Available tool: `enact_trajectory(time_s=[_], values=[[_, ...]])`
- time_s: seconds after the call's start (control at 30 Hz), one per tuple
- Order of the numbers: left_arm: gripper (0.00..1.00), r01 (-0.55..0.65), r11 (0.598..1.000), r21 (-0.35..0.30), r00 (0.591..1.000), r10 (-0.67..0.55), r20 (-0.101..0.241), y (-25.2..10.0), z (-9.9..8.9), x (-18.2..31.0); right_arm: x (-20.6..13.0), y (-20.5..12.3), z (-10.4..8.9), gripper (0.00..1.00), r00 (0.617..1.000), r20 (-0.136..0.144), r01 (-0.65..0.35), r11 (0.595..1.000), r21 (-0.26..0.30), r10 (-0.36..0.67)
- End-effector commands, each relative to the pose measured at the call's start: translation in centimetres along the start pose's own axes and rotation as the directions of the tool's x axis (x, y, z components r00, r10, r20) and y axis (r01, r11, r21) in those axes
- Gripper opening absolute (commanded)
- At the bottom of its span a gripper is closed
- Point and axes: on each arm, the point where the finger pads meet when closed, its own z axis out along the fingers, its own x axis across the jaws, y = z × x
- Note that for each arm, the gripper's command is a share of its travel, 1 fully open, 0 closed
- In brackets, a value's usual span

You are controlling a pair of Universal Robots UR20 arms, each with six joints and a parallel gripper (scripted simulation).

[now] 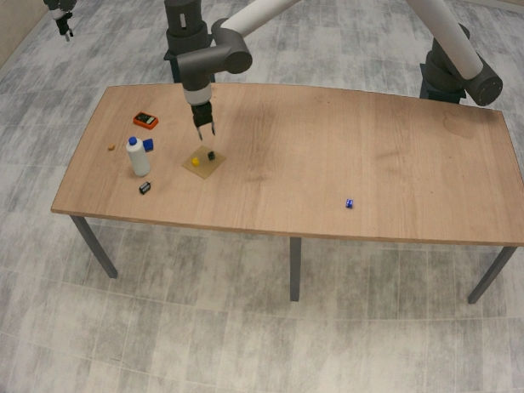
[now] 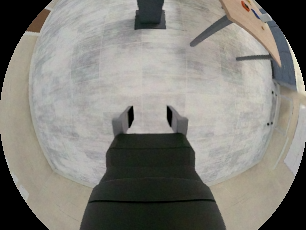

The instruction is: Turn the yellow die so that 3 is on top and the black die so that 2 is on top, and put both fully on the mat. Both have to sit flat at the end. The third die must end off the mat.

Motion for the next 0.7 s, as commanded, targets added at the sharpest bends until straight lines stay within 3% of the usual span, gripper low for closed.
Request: enact_trajectory(time_s=[0.0,0.27,0.67], values=[[1.00,0.000,1.000,0.000,1.000,0.000,-0.001,0.0,-2.5,0.0,0.0,0.1,-0.1,1.00,1.000,0.000,0.000,1.000,-0.001,0.000],[1.00,0.000,1.000,0.000,1.000,0.000,-0.001,0.0,-4.2,0.0,0.0,0.1,-0.1,1.00,1.000,0.000,0.000,1.000,-0.001,0.000],[1.00,0.000,1.000,0.000,1.000,0.000,-0.001,0.0,-4.3,0.0,0.0,0.1,-0.1,1.00,1.000,0.000,0.000,1.000,-0.001,0.000]])
